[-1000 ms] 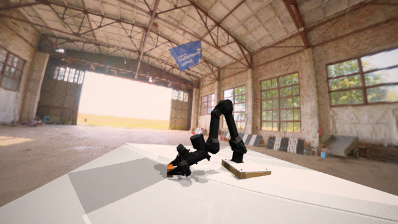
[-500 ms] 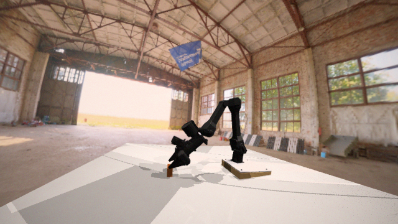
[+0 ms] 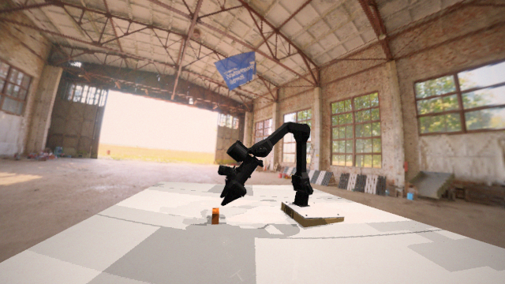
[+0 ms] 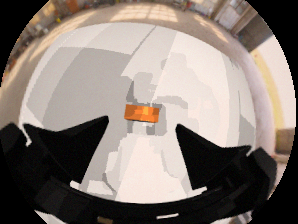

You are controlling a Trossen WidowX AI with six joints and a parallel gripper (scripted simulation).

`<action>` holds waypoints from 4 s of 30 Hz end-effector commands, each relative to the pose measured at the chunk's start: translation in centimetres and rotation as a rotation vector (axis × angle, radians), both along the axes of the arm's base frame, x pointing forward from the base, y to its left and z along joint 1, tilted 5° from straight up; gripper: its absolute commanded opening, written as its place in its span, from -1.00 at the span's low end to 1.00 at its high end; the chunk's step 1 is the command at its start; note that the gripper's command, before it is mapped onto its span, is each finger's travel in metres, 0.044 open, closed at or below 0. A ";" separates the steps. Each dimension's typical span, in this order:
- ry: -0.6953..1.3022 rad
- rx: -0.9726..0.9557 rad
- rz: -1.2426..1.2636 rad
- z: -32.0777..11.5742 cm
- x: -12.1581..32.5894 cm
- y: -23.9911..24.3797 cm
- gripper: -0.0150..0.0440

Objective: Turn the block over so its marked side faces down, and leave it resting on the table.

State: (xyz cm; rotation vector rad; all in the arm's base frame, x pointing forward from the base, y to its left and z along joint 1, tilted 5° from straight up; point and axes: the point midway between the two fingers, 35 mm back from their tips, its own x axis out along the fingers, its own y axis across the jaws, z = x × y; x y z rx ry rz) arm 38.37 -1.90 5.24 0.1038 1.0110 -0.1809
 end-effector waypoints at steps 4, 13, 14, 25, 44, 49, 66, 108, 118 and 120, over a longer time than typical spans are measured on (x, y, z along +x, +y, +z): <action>0.160 0.032 0.007 1.0 2.4 -0.2 1.00; 0.425 0.087 0.008 2.4 3.9 -0.6 1.00; 0.454 0.094 0.008 2.6 3.9 -0.6 1.00; 0.586 0.128 0.005 2.7 3.8 -0.7 1.00; 0.586 0.128 0.005 -2.5 3.7 -0.5 1.00; 0.586 0.128 0.005 -3.4 3.7 -0.5 1.00; 0.586 0.128 0.005 -4.7 3.6 -0.4 0.44; 0.452 0.096 0.008 -2.6 4.2 -0.5 -0.49; 0.324 0.068 0.008 -3.1 4.3 -0.4 -0.49; 0.299 0.063 0.008 -3.1 4.3 -0.4 -0.49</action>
